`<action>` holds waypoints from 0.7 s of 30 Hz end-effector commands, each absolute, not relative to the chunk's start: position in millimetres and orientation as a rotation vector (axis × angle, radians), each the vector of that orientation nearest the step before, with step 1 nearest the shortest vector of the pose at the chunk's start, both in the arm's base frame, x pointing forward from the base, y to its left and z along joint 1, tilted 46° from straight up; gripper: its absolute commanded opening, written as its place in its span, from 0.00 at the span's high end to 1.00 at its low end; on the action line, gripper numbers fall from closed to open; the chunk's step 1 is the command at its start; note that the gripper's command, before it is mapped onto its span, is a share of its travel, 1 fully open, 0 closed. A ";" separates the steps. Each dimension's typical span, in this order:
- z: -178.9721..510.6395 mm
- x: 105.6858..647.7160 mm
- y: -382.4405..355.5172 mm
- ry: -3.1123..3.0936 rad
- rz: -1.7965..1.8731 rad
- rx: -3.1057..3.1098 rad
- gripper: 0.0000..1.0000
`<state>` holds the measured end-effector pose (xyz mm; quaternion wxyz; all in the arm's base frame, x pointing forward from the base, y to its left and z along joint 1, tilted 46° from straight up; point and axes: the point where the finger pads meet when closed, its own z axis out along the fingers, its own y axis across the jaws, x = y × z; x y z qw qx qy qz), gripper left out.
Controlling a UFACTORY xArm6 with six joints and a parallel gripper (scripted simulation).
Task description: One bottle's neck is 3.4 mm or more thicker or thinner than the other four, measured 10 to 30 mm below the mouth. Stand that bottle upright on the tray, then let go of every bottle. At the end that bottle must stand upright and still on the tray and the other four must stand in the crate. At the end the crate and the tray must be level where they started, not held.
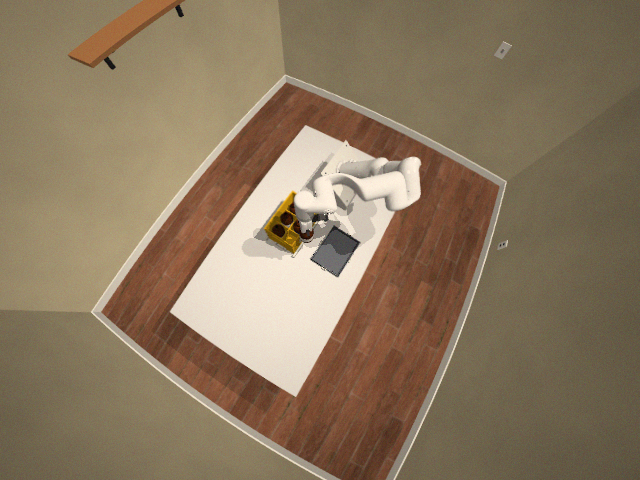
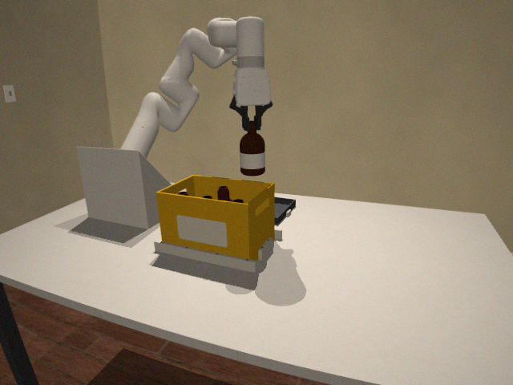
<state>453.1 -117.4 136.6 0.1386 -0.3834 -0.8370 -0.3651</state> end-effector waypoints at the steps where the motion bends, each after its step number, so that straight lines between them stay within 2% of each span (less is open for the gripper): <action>1: 143.2 450.9 -113.2 -2.423 -1.056 -1.112 1.00; 21: 172.8 436.2 -83.3 -2.423 -1.056 -1.112 1.00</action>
